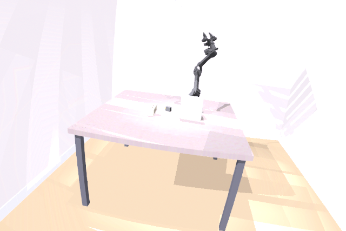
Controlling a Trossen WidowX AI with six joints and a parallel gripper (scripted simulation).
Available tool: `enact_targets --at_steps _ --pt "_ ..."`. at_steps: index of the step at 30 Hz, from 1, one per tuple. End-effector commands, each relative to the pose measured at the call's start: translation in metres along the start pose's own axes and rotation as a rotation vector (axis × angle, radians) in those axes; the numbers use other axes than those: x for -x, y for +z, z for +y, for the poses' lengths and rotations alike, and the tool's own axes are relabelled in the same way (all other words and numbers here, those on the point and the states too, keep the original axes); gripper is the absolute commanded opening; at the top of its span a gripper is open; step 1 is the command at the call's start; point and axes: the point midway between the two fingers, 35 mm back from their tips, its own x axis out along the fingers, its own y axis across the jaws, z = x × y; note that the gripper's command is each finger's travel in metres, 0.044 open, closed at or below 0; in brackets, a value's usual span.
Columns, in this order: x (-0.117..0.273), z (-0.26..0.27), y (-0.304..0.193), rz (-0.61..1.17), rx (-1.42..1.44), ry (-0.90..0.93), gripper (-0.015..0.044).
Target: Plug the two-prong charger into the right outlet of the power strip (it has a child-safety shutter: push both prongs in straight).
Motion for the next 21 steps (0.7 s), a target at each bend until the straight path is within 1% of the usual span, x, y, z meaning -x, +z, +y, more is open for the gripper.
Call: enact_targets --at_steps 1,2,9,21 --pt "0.000 0.000 0.000 -0.001 0.003 0.000 0.0426" --pt "0.000 -0.001 0.000 -0.002 0.013 -0.001 0.0440" --pt "-0.005 -0.013 -0.007 -0.020 0.141 -0.005 0.0440" --pt "-0.007 -0.039 -0.057 0.057 0.328 0.019 0.0440"
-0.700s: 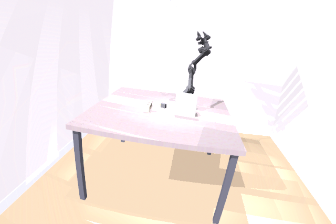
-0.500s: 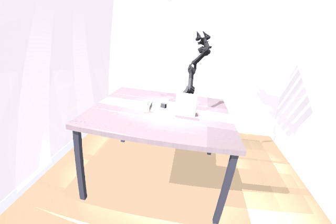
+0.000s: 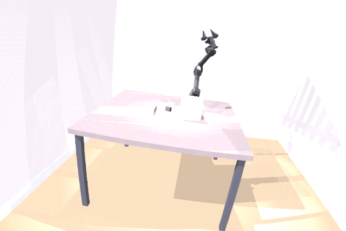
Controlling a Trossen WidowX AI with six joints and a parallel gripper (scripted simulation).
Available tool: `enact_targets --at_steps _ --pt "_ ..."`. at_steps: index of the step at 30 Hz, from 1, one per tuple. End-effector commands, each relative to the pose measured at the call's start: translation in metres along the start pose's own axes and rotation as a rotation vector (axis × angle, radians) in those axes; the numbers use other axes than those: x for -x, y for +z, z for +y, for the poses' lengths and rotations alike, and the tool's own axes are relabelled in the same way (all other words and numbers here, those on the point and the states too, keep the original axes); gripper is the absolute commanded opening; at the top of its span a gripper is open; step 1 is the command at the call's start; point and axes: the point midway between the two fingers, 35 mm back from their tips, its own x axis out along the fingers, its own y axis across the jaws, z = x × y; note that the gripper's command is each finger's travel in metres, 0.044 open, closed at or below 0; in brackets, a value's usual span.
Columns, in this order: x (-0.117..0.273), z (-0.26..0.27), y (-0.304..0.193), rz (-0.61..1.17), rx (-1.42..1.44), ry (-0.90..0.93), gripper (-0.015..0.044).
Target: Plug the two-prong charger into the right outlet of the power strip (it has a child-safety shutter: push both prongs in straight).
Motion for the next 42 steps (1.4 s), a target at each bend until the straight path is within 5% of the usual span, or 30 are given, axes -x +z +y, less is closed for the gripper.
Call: enact_targets --at_steps 1,42 --pt "-0.001 -0.007 -0.020 0.029 0.064 0.003 0.0440" --pt "-0.014 -0.188 -0.155 0.328 0.629 -0.171 0.0440"
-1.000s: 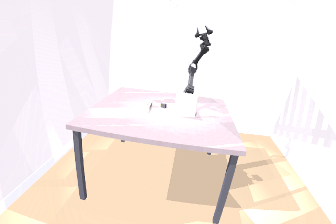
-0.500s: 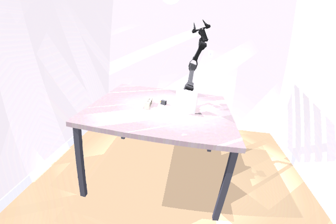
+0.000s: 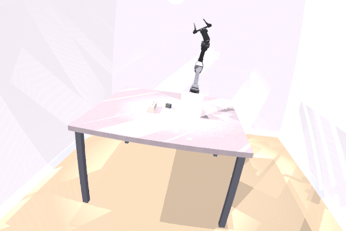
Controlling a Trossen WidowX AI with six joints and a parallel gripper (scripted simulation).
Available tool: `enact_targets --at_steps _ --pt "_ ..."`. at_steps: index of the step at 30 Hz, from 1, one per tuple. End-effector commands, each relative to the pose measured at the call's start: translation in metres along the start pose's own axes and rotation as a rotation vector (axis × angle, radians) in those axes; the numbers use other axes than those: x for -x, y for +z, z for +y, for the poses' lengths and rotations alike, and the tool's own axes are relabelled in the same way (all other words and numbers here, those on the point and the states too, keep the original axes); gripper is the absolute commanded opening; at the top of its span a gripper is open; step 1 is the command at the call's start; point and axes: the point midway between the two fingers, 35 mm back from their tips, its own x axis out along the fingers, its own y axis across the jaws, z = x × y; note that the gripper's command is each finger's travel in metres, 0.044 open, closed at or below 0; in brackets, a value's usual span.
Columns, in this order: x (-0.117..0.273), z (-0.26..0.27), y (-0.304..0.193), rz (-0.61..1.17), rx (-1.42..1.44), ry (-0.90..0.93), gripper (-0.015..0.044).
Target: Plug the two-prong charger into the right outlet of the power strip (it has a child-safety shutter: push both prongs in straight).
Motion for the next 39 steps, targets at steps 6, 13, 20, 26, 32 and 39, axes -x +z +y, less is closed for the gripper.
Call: enact_targets --at_steps 6,13,20,26,32,39 --pt "-0.013 -0.043 -0.056 0.122 0.113 -0.081 0.0440" --pt "-0.019 -0.084 -0.085 0.190 0.210 -0.151 0.0440" --pt "-0.020 -0.128 -0.114 0.270 0.291 -0.230 0.0440" --pt "-0.016 -0.173 -0.142 0.361 0.343 -0.317 0.0440" --pt "-0.005 -0.220 -0.166 0.452 0.388 -0.413 0.0440" --pt "0.014 -0.276 -0.188 0.556 0.431 -0.536 0.0440"
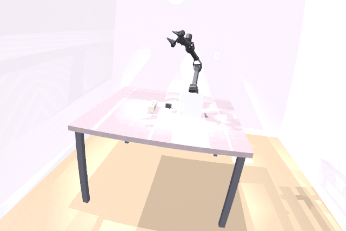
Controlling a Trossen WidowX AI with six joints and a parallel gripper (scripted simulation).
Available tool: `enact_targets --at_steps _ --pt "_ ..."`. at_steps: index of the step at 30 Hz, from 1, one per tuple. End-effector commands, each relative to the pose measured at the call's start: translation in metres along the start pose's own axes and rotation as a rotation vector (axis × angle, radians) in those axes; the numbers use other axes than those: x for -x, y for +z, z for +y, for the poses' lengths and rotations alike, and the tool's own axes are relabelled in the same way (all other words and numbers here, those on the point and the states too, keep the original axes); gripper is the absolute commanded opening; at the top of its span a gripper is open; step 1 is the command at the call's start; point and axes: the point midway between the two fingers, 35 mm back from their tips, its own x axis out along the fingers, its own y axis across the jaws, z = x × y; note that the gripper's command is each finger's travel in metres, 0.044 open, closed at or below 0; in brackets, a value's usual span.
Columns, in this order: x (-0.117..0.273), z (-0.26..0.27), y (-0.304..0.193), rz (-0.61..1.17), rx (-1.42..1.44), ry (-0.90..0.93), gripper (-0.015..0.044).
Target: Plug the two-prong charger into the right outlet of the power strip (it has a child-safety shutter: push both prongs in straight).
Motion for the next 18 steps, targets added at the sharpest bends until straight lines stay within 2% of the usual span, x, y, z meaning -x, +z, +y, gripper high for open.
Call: enact_targets --at_steps 1,18 --pt "-0.012 -0.025 -0.025 0.071 0.019 -0.064 0.0440" --pt "-0.028 -0.143 -0.122 0.366 0.072 -0.360 0.0440"
